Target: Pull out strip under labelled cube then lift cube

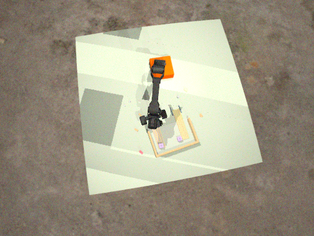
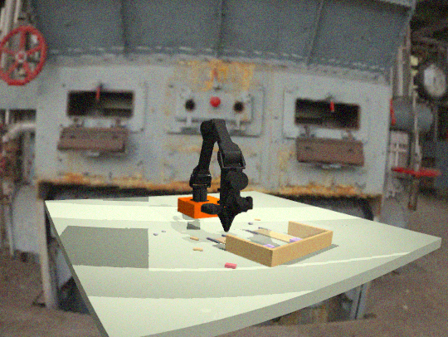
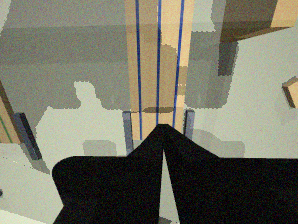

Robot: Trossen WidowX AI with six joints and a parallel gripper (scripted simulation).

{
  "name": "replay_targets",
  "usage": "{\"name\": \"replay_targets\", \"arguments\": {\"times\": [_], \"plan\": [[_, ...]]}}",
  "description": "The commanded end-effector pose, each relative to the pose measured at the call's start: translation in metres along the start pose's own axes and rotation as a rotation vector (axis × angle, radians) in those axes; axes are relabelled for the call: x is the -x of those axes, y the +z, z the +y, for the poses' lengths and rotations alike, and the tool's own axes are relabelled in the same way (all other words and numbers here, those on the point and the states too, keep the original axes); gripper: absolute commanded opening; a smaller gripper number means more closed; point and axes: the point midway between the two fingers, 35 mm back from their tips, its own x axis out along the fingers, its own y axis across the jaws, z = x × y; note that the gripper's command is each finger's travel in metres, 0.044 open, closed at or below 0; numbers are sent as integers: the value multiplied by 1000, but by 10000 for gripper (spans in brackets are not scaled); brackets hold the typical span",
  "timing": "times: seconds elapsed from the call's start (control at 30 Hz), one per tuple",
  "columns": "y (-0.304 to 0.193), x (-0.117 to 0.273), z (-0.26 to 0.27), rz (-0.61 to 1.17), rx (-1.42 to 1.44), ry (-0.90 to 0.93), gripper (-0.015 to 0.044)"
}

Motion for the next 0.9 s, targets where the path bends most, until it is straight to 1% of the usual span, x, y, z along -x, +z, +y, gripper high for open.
{"name": "replay_targets", "arguments": {"times": [0.0, 0.43, 0.87], "plan": [[-2, -9, 2, 9, -2, 7, 0], [-4, -29, 4, 9, -2, 7, 0], [-4, -30, 4, 9, -2, 7, 0]]}}
